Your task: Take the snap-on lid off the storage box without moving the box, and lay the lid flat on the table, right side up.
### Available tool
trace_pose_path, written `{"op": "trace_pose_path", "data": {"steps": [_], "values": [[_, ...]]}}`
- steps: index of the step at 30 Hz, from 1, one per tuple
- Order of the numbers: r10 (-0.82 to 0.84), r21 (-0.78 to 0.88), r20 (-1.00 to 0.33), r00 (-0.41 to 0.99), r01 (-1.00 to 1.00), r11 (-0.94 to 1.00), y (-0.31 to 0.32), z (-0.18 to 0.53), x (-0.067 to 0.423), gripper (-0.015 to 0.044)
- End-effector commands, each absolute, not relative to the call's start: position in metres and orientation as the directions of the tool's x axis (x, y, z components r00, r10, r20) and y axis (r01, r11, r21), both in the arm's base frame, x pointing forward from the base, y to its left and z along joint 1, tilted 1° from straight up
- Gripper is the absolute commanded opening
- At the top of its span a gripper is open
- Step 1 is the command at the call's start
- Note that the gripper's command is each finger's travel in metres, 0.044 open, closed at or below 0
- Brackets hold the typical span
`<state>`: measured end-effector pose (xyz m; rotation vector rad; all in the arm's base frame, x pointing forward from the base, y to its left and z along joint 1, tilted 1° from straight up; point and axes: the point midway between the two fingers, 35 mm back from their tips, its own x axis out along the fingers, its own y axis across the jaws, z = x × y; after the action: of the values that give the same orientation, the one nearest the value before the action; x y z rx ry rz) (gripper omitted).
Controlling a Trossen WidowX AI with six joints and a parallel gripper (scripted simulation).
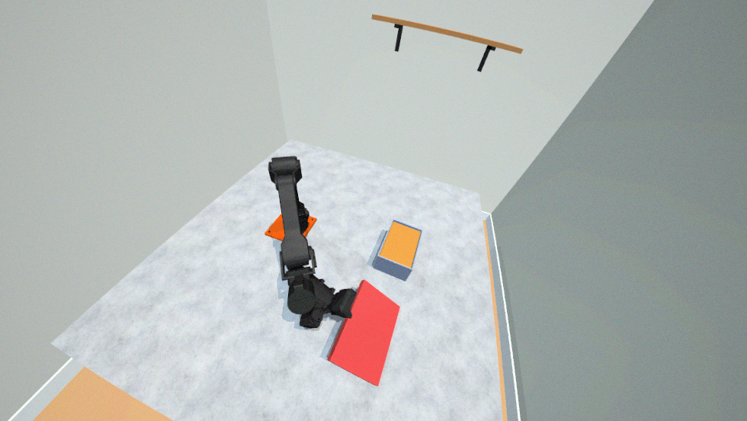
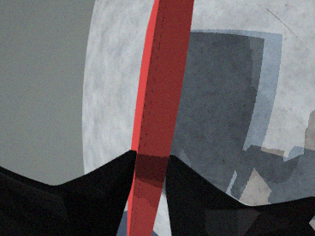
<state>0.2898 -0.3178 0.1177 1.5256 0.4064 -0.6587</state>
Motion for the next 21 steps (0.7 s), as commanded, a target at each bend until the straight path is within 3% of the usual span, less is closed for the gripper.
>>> {"op": "trace_pose_path", "data": {"steps": [1,21], "values": [[-0.131,0.775,-0.632,0.764,0.626,-0.083,-0.316,0.110,0.289,0.0000],[-0.131,0.775,-0.632,0.764,0.627,-0.083,-0.316,0.094,0.289,0.0000]]}}
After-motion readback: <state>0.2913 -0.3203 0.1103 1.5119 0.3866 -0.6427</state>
